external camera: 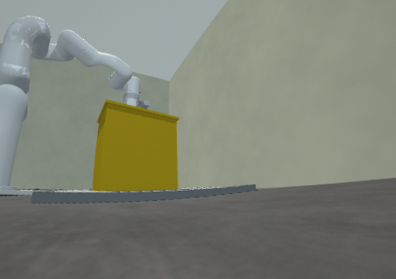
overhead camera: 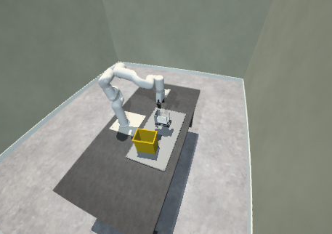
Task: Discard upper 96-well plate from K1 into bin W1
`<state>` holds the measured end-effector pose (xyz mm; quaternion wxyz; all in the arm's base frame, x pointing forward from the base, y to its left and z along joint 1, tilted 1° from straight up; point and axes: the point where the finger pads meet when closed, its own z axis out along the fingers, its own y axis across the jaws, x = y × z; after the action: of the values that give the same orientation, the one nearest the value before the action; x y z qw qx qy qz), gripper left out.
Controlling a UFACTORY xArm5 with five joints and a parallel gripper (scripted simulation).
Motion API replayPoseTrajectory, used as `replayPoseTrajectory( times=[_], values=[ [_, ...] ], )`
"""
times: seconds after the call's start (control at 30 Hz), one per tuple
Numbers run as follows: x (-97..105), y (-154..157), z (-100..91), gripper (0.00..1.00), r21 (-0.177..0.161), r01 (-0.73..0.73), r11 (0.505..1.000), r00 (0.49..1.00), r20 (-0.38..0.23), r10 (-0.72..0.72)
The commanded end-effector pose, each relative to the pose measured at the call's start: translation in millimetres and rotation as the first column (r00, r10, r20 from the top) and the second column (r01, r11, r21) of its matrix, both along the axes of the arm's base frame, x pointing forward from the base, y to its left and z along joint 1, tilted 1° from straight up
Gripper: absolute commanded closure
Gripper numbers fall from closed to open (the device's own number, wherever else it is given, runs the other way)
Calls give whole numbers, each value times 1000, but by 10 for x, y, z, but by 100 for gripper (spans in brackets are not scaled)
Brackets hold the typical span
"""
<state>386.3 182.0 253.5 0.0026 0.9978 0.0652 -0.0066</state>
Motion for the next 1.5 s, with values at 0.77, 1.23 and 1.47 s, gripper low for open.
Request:
replayPoseTrajectory(
  times=[0.77,1.23,1.47],
  values=[
    [0,8,-369,0,1,0,1000,1000,3,0],
    [-5,10,-603,0,1,0,1000,1000,3,0],
    [-6,11,-686,0,1,0,1000,1000,3,0]
  ],
)
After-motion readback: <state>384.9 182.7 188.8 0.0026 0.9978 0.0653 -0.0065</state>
